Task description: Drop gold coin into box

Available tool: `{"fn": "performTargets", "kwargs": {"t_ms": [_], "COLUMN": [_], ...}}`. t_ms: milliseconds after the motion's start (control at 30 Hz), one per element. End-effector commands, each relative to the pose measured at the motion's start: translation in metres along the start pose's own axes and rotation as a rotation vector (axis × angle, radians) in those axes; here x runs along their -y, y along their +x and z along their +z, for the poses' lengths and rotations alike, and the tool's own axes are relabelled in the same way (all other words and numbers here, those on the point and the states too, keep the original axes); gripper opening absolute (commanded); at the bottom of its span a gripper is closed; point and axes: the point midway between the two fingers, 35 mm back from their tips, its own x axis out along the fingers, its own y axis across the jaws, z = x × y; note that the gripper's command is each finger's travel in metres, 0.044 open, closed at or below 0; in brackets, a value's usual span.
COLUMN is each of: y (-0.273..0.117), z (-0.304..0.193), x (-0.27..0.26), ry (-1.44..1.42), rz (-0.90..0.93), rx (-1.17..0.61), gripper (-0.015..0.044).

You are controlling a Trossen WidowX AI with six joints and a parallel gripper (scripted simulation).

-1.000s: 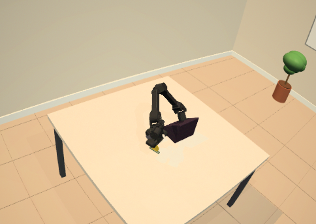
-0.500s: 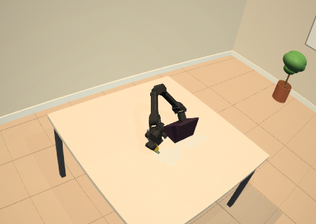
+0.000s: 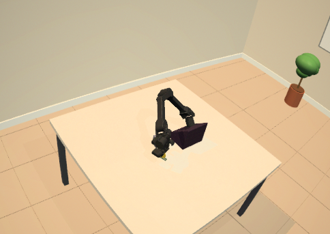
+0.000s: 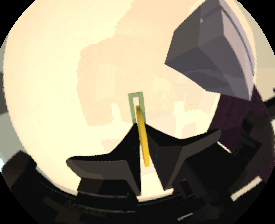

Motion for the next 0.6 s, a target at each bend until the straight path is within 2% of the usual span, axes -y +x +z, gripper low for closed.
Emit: {"fn": "performTargets", "kwargs": {"t_ms": [0, 200, 567], "y": [0.001, 0.000, -0.027], "z": [0.001, 0.001, -0.001], "x": [0.001, 0.001, -0.003], "ry": [-0.006, -0.006, -0.006], "rz": [-0.001, -0.001, 0.000], "rx": [0.006, 0.006, 0.003], "gripper": [0.0000, 0.0000, 0.0000]}}
